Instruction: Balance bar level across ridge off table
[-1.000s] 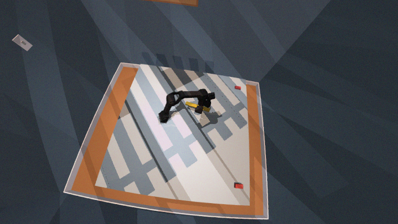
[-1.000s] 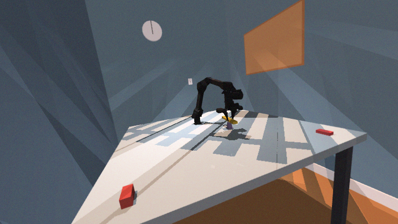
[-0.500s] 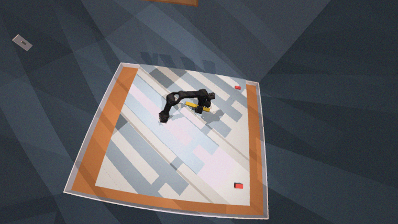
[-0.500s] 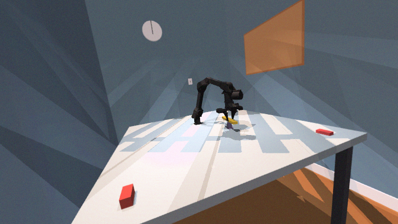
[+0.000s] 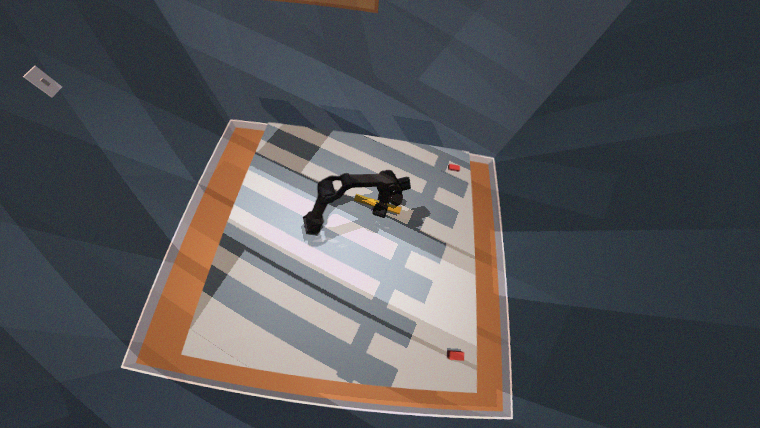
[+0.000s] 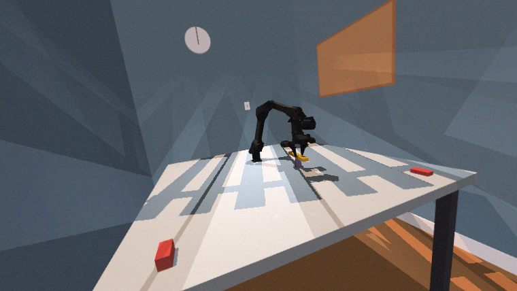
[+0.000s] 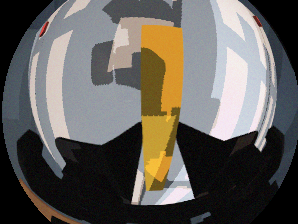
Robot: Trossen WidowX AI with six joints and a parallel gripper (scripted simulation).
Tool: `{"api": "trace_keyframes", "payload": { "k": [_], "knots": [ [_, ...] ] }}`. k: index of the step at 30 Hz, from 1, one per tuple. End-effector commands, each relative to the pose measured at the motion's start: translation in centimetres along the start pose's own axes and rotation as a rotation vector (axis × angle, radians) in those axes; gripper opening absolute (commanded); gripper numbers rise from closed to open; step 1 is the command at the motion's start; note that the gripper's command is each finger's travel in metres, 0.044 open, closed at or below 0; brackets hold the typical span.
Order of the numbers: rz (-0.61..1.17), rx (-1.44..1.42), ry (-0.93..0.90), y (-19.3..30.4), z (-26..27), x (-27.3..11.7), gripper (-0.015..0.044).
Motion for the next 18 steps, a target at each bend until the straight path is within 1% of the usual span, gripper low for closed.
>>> {"api": "trace_keyframes", "payload": {
  "k": [1, 18],
  "knots": [
    [0.0, 0.0, -0.004, -0.01, 0.05, 0.02, 0.0],
    [0.0, 0.0, -0.004, 0.0, 0.05, 0.17, 0.0]
  ]
}}
Point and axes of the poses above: the point midway between the two fingers, 35 mm back from their tips, its own x axis out along the fingers, its own z axis across the jaws, y = z × x, the point moved 2 cm from there along -x, back along the fingers, and after that the axes turned 2 degrees about -x, right-handed, at the moved point
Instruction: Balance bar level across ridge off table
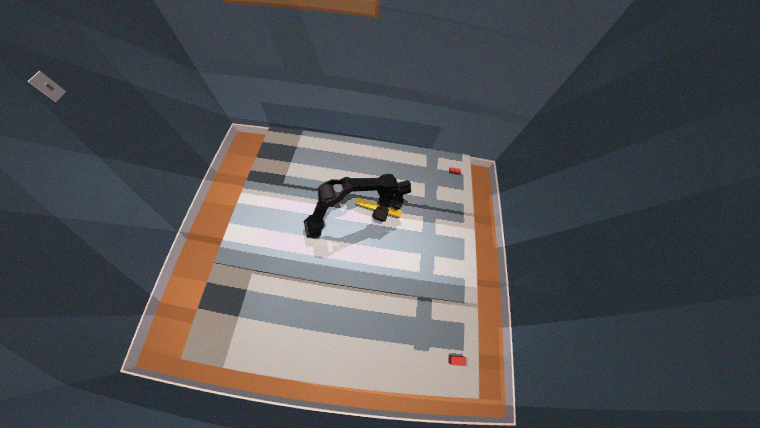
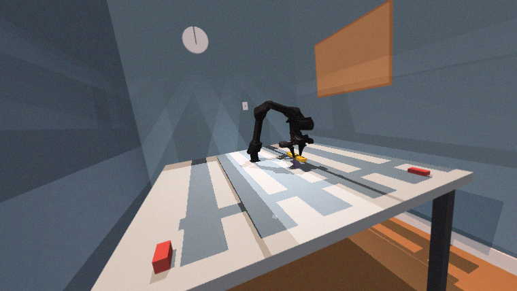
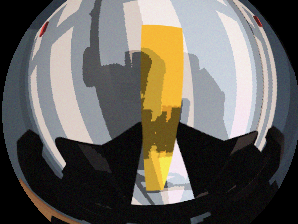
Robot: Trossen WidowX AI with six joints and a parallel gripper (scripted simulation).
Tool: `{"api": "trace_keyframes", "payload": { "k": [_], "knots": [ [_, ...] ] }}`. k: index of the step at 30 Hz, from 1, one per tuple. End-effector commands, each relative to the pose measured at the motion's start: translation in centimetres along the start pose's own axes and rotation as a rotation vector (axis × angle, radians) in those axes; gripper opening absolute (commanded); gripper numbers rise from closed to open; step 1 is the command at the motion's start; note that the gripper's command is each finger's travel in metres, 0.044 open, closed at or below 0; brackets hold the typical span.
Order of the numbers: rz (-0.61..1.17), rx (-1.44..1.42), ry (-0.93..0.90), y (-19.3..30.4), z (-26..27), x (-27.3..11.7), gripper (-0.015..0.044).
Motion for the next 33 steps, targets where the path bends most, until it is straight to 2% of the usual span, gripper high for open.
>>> {"api": "trace_keyframes", "payload": {
  "k": [1, 33],
  "knots": [
    [0.0, 0.0, -0.004, 0.0, 0.05, 0.02, 0.0],
    [0.0, 0.0, -0.004, 0.01, 0.05, 0.28, 0.0]
  ]
}}
Point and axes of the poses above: the point midway between the two fingers, 35 mm back from their tips, its own x axis out along the fingers, its own z axis across the jaws, y = z × x, the point moved 2 cm from there along -x, back along the fingers, and after that the axes turned 2 degrees about -x, right-handed, at the moved point
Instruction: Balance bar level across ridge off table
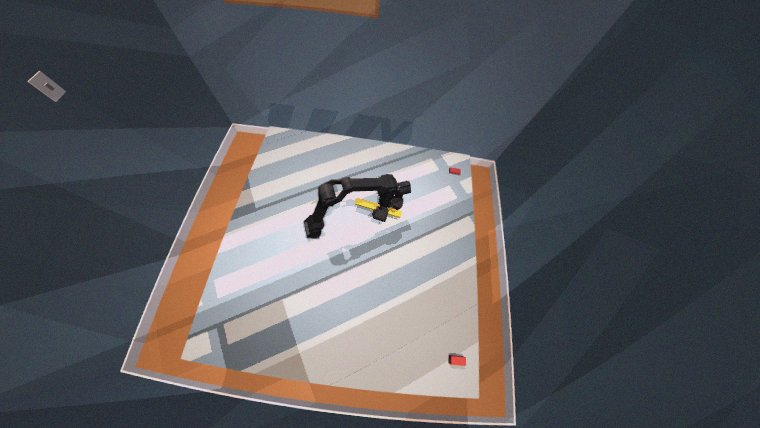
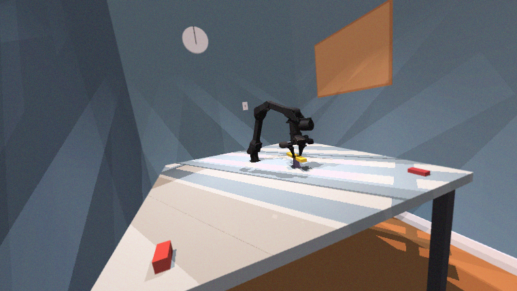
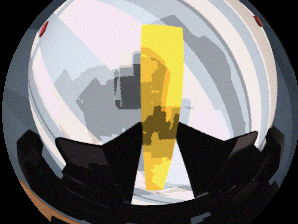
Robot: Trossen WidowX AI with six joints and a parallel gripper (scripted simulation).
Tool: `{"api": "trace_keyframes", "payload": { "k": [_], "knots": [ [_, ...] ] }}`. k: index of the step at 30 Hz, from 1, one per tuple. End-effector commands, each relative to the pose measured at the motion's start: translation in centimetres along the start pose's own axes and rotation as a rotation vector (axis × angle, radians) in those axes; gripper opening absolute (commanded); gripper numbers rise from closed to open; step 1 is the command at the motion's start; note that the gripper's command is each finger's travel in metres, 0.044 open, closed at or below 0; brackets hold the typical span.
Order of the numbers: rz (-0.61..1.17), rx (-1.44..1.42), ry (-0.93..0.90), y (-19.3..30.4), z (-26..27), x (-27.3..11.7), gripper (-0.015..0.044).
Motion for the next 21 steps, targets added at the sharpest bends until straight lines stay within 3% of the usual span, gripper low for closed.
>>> {"api": "trace_keyframes", "payload": {
  "k": [1, 21],
  "knots": [
    [0.0, 0.0, -0.004, 0.0, 0.05, 0.03, 0.0],
    [0.0, 0.0, -0.004, 0.02, 0.03, 0.2, 0.0]
  ]
}}
Point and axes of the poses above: the point midway between the two fingers, 35 mm back from their tips, its own x axis out along the fingers, its own z axis across the jaws, y = z × x, the point moved 2 cm from there along -x, back along the fingers, and after that the axes turned 2 degrees about -x, right-handed, at the moved point
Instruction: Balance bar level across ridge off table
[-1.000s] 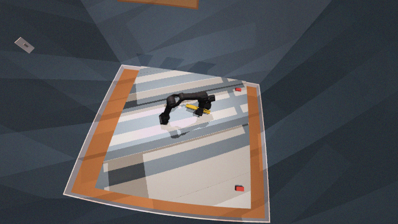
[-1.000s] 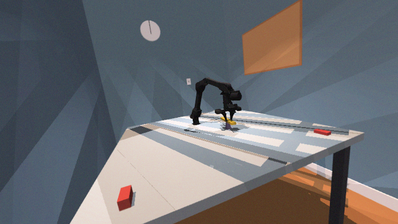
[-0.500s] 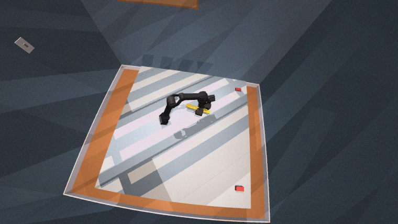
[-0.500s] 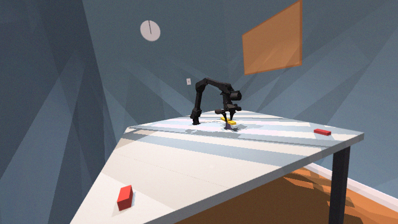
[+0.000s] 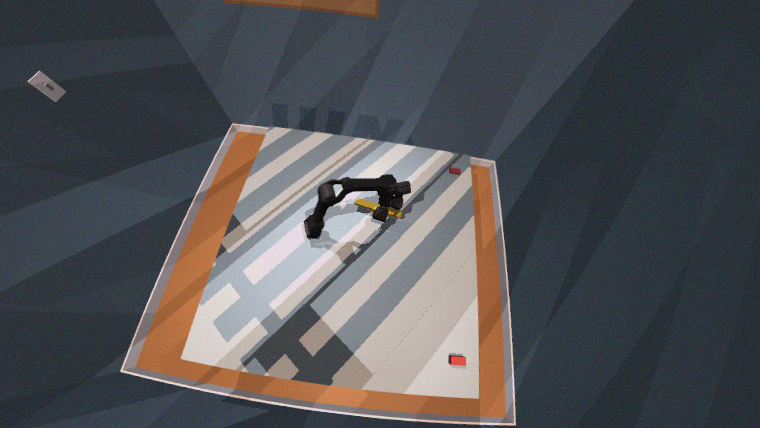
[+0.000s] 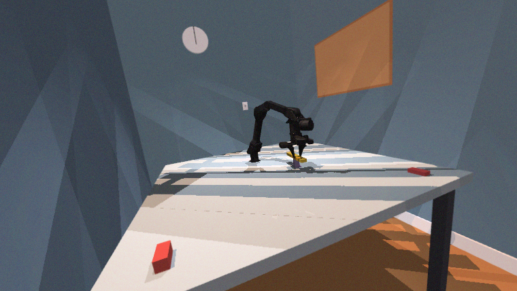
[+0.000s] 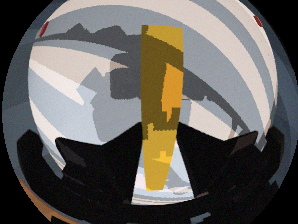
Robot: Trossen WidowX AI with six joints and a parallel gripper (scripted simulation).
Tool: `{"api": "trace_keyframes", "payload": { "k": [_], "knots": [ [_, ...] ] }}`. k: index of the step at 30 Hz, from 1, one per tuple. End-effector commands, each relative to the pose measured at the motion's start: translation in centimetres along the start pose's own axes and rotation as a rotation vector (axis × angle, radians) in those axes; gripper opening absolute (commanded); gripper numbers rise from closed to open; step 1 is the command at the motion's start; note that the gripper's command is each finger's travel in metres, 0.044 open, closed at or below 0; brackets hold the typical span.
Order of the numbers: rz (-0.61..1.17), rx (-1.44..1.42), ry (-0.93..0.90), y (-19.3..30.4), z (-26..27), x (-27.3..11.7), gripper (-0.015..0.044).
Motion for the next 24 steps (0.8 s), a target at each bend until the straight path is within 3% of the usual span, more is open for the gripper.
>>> {"api": "trace_keyframes", "payload": {
  "k": [1, 24],
  "knots": [
    [-0.001, 0.0, -0.002, -0.01, 0.03, 0.06, 0.0],
    [-0.001, 0.0, -0.002, -0.02, 0.02, 0.25, 0.0]
  ]
}}
Point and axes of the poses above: the point midway between the two fingers, 35 mm back from their tips, its own x axis out along the fingers, its own z axis across the jaws, y = z × x, the point moved 2 cm from there along -x, back along the fingers, and after that the axes turned 2 degrees about -x, right-handed, at the moved point
